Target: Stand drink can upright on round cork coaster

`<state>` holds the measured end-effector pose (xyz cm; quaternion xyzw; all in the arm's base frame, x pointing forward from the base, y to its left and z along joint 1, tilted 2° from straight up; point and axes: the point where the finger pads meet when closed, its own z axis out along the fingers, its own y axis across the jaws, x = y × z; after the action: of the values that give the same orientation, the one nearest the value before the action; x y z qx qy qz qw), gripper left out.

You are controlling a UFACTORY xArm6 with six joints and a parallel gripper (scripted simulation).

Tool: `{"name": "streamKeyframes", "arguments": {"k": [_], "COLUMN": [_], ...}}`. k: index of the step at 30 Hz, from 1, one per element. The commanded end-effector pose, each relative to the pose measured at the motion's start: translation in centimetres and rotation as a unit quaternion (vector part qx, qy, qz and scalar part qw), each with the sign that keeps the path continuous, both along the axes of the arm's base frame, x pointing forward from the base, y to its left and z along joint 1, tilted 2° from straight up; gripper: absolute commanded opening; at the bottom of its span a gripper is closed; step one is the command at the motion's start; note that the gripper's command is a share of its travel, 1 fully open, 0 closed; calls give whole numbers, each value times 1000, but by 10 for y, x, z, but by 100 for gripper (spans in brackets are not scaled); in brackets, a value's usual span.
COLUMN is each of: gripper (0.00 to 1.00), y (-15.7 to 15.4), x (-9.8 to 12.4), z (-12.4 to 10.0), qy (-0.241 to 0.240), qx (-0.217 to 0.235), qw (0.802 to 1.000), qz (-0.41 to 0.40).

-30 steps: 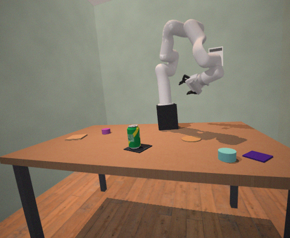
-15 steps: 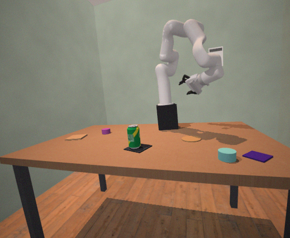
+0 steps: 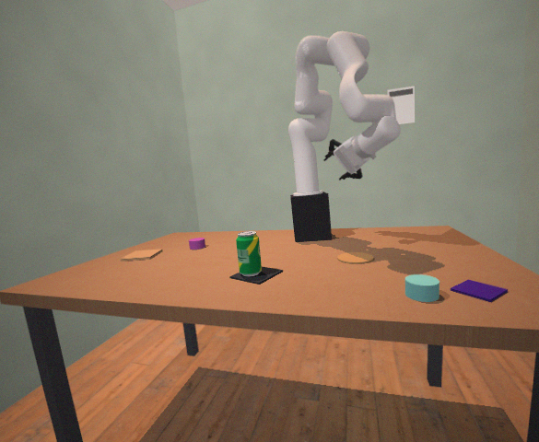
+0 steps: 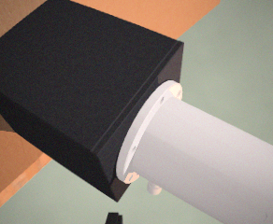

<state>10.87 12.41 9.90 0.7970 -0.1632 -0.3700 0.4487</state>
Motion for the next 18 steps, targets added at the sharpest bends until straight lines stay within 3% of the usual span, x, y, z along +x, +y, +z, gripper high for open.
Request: {"name": "streamKeyframes", "arguments": {"k": [1,4,5,9,14,18], "gripper": [100,100,100,100,100,100], "y": [-33,-40,-61,-83,-120,-151], "x": [56,66,96,132,192,242], "z": [-16,-19,-26,-38,-51,-61], "qy": [-103,-121,-178,-240,-335,-407], "qx": [-6,-9,-16,-27,-40,-48], "qw": [990,986,970,943,886,826], "qz": [-95,-113,-167,-227,-318,-386]}}
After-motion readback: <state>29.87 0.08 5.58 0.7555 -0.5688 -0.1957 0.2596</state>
